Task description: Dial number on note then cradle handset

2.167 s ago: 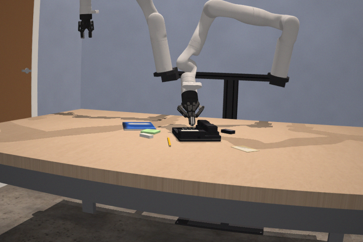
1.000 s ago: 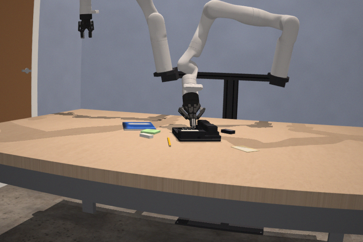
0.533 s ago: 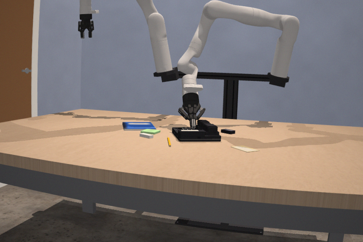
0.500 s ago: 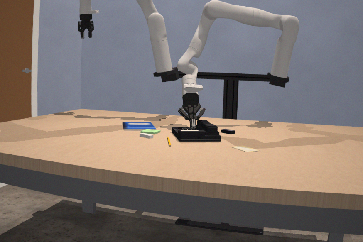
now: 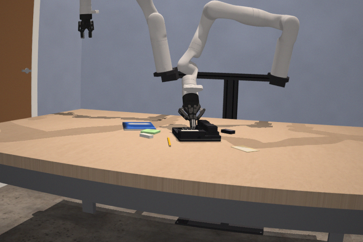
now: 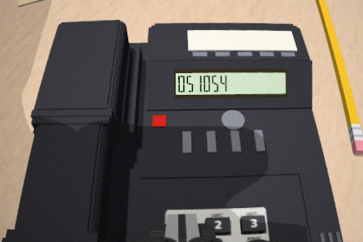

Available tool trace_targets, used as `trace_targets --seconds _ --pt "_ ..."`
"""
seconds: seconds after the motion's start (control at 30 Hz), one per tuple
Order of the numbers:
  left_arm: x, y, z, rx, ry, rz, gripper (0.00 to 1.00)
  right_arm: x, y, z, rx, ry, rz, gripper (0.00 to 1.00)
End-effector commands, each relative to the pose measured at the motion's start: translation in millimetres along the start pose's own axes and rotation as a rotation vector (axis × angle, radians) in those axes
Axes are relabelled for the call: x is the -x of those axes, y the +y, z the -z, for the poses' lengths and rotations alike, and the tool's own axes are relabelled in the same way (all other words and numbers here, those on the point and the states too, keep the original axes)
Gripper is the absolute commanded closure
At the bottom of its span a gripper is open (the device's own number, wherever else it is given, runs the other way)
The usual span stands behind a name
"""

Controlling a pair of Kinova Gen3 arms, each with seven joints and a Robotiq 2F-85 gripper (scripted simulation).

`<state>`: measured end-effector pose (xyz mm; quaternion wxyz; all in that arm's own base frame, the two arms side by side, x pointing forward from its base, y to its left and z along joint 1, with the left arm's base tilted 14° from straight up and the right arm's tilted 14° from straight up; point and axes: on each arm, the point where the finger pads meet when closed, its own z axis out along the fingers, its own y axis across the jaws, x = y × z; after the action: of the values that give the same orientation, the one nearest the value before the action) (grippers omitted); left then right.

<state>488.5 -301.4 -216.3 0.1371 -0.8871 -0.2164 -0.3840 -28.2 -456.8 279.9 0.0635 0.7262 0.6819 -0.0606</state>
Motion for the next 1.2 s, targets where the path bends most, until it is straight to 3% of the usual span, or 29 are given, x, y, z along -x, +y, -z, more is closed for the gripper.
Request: trace_targets --seconds 0.0,0.63,1.17 --pt "-0.7 1.2 0.5 0.002 0.001 0.001 0.985 0.4 -0.2 0.7 0.000 -0.002 0.000 0.002" --pt "-7.4 1.4 10.9 0.002 0.001 0.001 0.985 0.4 -0.2 0.7 0.000 -0.002 0.000 0.002" --pt "12.4 17.1 24.9 0.002 0.001 0.001 0.985 0.4 -0.2 0.7 0.000 -0.002 0.000 0.002"
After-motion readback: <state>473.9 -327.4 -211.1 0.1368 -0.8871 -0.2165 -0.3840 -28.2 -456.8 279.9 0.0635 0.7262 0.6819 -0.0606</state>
